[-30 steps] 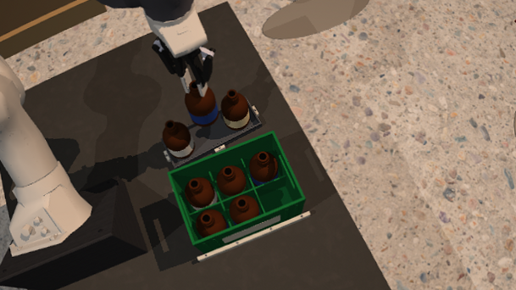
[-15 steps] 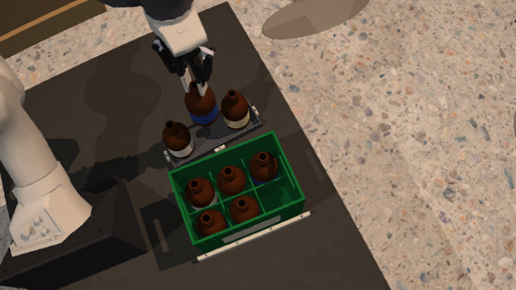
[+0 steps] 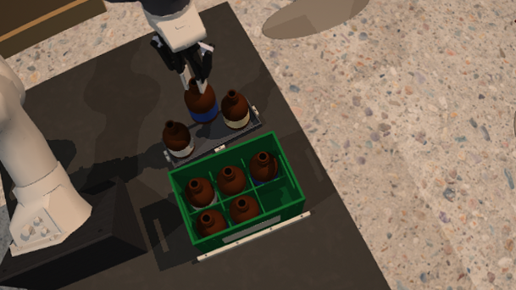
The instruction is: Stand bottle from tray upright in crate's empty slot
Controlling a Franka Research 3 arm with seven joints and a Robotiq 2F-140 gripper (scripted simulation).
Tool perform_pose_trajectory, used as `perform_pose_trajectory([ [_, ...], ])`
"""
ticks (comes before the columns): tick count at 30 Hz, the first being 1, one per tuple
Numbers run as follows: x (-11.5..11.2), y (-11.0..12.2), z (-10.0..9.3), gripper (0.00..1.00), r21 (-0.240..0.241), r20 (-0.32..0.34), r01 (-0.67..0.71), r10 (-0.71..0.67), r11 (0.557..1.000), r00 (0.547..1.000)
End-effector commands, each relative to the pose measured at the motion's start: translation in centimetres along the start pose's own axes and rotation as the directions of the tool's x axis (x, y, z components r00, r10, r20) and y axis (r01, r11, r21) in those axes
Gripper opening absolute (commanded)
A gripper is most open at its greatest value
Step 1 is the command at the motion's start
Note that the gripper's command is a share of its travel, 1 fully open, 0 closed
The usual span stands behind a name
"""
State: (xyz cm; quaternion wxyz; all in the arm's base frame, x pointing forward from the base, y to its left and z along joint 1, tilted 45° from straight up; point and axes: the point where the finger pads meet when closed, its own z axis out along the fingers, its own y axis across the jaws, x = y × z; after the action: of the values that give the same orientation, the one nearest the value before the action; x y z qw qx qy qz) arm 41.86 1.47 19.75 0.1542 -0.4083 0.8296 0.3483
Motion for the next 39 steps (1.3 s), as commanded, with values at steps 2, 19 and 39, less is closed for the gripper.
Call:
perform_pose_trajectory([
  [2, 0.1, 0.0, -0.8, 0.00, 0.001, 0.001, -0.009, 0.009, 1.000, 1.000],
  [19, 0.1, 0.0, -2.4, 0.00, 0.001, 0.001, -0.009, 0.009, 1.000, 1.000],
  [39, 0.1, 0.1, -2.9, 0.00, 0.001, 0.001, -0.009, 0.009, 1.000, 1.000],
])
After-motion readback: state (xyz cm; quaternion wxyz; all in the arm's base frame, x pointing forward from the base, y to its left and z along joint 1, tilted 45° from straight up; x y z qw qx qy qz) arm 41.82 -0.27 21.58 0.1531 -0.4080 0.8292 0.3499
